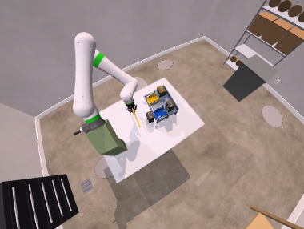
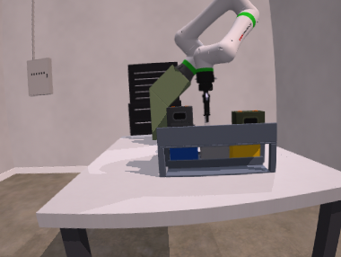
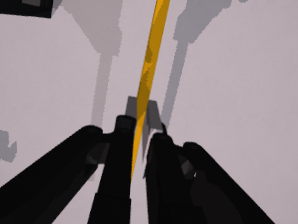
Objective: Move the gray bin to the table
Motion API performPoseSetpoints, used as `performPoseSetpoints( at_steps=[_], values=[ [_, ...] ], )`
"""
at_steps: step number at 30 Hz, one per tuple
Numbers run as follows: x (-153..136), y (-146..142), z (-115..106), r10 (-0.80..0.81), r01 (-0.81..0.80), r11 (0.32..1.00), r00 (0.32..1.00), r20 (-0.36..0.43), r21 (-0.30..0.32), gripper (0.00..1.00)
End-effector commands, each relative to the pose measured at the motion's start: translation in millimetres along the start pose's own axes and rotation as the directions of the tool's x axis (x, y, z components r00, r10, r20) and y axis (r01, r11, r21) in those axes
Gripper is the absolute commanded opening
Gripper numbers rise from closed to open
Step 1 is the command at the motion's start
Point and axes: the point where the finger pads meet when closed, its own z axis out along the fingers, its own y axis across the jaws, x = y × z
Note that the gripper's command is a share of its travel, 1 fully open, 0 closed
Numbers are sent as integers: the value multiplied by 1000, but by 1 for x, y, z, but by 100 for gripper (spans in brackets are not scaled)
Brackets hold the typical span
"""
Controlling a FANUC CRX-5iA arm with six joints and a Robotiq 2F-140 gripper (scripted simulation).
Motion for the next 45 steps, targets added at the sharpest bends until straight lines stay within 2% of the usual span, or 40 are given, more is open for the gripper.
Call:
performPoseSetpoints(
  at_steps=[1,6,11,23,28,40,45],
  values=[
    [0,0,0,0,0,1000,1000,0,0,0],
    [0,0,0,0,0,1000,1000,0,0,0],
    [0,0,20,0,0,1000,1000,0,0,0],
    [0,0,20,0,0,1000,1000,0,0,0],
    [0,-1,40,0,0,1000,1000,0,0,0],
    [0,-1,40,0,0,1000,1000,0,0,0],
    [0,-1,60,0,0,1000,1000,0,0,0]
  ],
)
